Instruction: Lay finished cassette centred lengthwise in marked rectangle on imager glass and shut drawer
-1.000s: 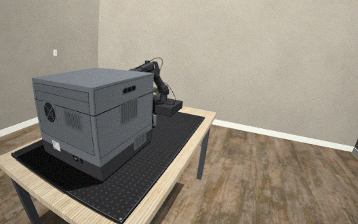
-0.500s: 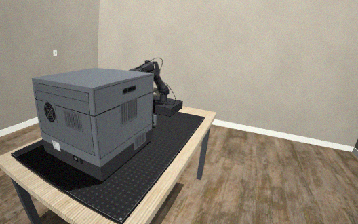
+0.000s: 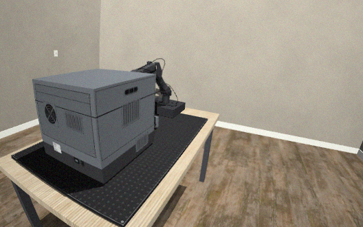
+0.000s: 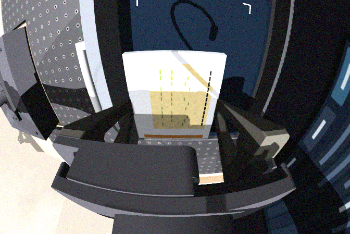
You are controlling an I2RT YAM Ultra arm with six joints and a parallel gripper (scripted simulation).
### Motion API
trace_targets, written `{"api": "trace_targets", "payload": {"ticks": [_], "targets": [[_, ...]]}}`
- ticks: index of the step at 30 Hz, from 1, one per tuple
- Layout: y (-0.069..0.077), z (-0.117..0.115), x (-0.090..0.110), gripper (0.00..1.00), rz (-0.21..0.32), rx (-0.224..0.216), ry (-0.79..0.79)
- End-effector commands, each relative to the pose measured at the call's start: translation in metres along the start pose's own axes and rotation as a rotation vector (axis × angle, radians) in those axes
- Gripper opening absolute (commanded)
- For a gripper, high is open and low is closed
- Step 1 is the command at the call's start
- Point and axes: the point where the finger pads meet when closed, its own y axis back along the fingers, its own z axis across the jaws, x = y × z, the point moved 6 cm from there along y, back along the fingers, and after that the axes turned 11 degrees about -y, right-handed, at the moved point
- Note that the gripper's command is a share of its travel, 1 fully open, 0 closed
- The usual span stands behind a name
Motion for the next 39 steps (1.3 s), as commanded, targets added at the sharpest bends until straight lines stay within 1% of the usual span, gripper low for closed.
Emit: {"api": "trace_targets", "payload": {"ticks": [1, 8, 10, 14, 15, 21, 29, 31, 35, 39], "targets": [[0.024, -0.002, -0.003, 0.0, -0.017, 0.044, -0.006], [0.023, -0.002, -0.004, 0.0, -0.018, 0.046, -0.006], [0.009, 0.001, -0.003, 0.0, -0.014, 0.026, -0.006], [0.007, 0.0, -0.003, 0.0, -0.015, 0.03, -0.005], [0.003, 0.0, -0.003, 0.0, -0.014, 0.023, -0.005], [-0.006, 0.0, -0.004, 0.0, -0.014, 0.022, -0.004], [-0.024, 0.001, -0.005, 0.0, -0.011, 0.006, -0.002], [-0.024, 0.001, -0.005, 0.0, -0.011, 0.006, -0.002], [-0.033, 0.001, -0.003, 0.0, -0.01, -0.003, -0.006], [-0.035, 0.001, -0.003, 0.0, -0.011, 0.004, -0.007]]}}
